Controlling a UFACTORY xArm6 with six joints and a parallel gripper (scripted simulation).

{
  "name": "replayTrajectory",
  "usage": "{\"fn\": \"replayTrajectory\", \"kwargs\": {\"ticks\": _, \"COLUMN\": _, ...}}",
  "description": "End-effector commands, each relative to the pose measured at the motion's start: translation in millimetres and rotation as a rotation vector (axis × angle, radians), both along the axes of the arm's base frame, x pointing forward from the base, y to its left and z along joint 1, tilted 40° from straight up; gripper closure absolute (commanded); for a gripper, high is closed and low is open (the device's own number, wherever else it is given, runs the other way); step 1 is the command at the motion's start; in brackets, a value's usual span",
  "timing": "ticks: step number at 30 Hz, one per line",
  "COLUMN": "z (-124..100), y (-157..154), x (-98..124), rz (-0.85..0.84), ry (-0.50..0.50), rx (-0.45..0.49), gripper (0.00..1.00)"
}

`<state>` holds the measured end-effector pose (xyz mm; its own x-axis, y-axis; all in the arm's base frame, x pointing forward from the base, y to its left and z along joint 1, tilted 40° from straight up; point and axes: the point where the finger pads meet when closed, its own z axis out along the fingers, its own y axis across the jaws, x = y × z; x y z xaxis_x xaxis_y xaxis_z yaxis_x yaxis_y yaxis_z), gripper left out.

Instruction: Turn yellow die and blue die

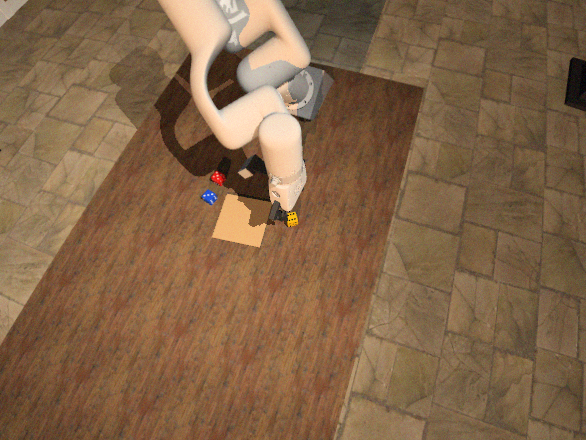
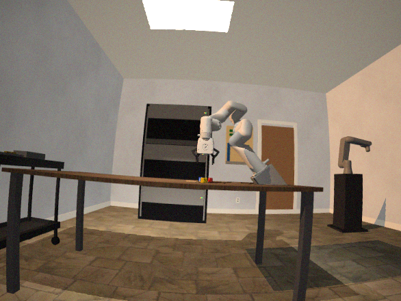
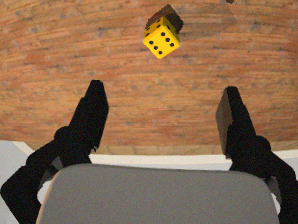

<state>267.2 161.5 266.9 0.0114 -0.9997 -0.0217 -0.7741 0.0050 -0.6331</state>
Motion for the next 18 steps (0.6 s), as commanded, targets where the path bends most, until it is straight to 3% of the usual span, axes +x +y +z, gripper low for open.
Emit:
{"fn": "replayTrajectory", "kwargs": {"ticks": 1, "z": -0.6, "y": 0.2, "x": 1.8, "rz": -0.142, "ry": -0.009, "rx": 0.102, "gripper": 0.0}}
{"fn": "replayTrajectory", "kwargs": {"ticks": 8, "z": -1.9, "y": -0.1, "x": 2.8, "rz": -0.223, "ry": -0.007, "rx": 0.17, "gripper": 0.0}}
{"fn": "replayTrajectory", "kwargs": {"ticks": 10, "z": -3.1, "y": -0.3, "x": 3.8, "rz": -0.305, "ry": -0.004, "rx": 0.238, "gripper": 0.0}}
{"fn": "replayTrajectory", "kwargs": {"ticks": 18, "z": -5.2, "y": -0.8, "x": 5.4, "rz": -0.439, "ry": -0.001, "rx": 0.349, "gripper": 0.0}}
